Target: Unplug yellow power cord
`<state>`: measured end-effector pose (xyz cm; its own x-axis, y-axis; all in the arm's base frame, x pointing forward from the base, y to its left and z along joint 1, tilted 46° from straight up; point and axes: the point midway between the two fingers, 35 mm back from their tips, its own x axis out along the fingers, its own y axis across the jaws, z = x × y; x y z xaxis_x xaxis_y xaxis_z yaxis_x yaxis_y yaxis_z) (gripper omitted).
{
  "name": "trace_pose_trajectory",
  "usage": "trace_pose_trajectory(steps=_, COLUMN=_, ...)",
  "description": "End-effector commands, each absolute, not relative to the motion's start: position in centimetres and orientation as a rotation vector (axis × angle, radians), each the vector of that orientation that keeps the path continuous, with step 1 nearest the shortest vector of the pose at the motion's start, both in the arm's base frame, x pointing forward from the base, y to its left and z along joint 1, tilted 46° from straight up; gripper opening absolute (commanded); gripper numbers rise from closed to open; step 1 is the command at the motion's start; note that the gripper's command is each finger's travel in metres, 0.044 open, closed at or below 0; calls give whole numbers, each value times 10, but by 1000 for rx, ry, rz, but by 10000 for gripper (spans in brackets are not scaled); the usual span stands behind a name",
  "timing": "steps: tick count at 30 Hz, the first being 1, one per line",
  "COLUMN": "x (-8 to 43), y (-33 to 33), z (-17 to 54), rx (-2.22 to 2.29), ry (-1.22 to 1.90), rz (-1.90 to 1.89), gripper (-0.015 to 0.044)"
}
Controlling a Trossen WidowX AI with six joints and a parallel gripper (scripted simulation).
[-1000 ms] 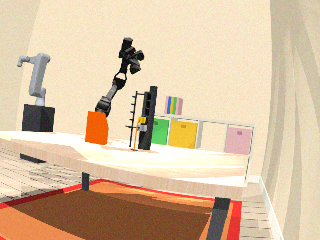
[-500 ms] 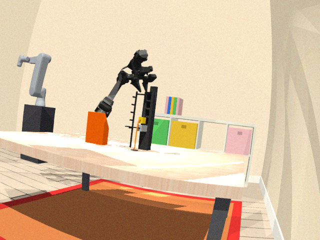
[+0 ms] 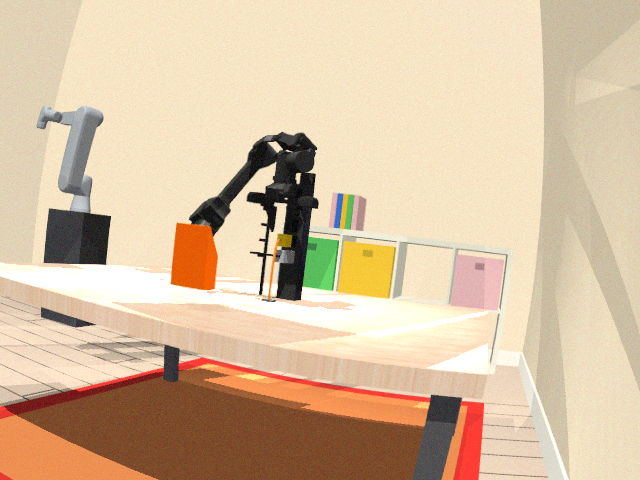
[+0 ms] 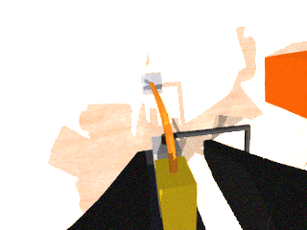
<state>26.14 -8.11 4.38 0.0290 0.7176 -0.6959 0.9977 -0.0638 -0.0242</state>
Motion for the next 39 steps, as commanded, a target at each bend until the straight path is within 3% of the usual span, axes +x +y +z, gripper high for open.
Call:
trace_pose_trajectory(steps=1, x=260, y=-80, z=42, rx=1850, ry=1741, rz=-813, gripper=160)
trace_pose_trajectory(steps=39, x=264, y=-47, z=65, rx=1851, ry=1743, rz=-811, gripper=160)
